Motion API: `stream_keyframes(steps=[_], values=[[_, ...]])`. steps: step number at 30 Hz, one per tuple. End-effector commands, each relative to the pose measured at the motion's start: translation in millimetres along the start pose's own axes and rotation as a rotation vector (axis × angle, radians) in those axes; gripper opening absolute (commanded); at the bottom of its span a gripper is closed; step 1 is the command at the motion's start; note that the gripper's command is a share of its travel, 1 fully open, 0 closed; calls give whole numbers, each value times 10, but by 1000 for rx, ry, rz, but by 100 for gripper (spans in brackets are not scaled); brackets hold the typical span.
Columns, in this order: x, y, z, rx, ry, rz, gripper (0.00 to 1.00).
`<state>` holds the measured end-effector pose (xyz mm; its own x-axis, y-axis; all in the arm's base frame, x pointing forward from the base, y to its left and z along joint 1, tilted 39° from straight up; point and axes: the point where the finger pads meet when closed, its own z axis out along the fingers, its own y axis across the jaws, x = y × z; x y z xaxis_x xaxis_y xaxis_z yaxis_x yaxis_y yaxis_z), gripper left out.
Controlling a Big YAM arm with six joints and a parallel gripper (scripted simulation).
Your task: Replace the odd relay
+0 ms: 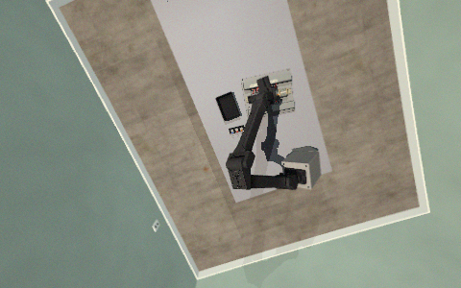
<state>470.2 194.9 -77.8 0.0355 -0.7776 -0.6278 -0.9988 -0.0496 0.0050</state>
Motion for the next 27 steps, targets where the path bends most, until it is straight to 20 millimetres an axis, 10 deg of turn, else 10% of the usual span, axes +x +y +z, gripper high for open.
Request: stream_keyframes(steps=[1,27], values=[[19,-200,-226,46,-10,0,0],[-5,-224,-598,57,-10,-12,0]])
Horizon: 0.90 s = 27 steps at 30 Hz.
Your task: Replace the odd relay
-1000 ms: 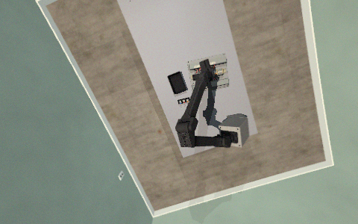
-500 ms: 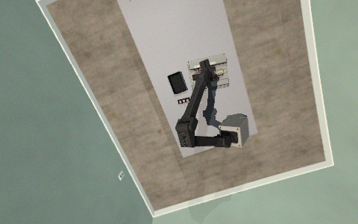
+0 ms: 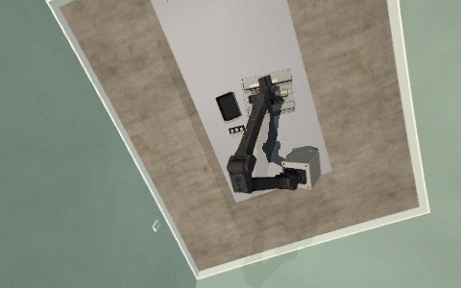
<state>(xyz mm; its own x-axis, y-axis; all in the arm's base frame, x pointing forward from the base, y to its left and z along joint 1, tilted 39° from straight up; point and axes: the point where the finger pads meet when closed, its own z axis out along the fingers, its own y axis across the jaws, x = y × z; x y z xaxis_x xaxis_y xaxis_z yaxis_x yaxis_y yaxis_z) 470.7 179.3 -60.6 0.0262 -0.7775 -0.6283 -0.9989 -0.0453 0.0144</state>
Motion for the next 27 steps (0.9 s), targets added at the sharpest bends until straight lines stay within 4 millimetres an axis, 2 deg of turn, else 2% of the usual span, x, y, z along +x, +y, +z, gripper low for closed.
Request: stream_keyframes(steps=[1,9,20,27], values=[[-19,-225,-405,62,-9,-22,0],[-11,-216,-599,63,-8,-22,0],[92,-124,-489,33,-6,1,0],[64,-130,-524,40,-7,-3,0]])
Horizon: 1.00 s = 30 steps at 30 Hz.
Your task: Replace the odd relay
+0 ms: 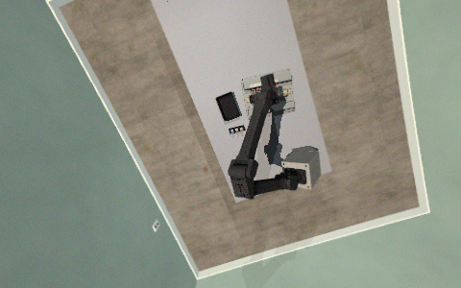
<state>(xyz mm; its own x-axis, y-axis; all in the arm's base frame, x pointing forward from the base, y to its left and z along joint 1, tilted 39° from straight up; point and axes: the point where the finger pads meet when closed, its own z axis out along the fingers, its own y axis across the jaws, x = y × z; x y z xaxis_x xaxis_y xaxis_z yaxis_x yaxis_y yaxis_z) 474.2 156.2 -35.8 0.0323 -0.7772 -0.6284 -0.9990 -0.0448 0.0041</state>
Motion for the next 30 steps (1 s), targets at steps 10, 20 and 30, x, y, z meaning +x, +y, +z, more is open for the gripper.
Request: stream_keyframes(steps=[10,20,30], values=[[15,-119,-214,38,-7,-1,0],[8,-122,-223,40,-7,-2,0],[-45,-112,-216,38,-7,0,0]])
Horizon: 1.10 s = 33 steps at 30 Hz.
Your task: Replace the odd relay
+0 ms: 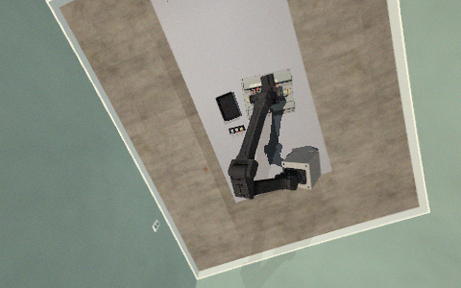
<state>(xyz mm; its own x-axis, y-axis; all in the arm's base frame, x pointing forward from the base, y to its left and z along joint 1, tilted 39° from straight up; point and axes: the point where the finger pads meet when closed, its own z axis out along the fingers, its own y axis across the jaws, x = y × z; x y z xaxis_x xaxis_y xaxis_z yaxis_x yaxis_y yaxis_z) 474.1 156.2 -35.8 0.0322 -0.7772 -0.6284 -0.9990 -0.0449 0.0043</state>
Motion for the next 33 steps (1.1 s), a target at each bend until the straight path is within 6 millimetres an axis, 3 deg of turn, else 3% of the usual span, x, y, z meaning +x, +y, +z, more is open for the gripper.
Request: stream_keyframes(steps=[1,10,21,23,33], values=[[-71,-105,-204,35,-7,-1,0],[-271,-28,-132,18,-7,-5,0],[-803,-52,-148,28,-8,-20,0],[-803,-52,-148,28,-8,-20,0],[-1428,-18,-169,35,-13,-26,0]])
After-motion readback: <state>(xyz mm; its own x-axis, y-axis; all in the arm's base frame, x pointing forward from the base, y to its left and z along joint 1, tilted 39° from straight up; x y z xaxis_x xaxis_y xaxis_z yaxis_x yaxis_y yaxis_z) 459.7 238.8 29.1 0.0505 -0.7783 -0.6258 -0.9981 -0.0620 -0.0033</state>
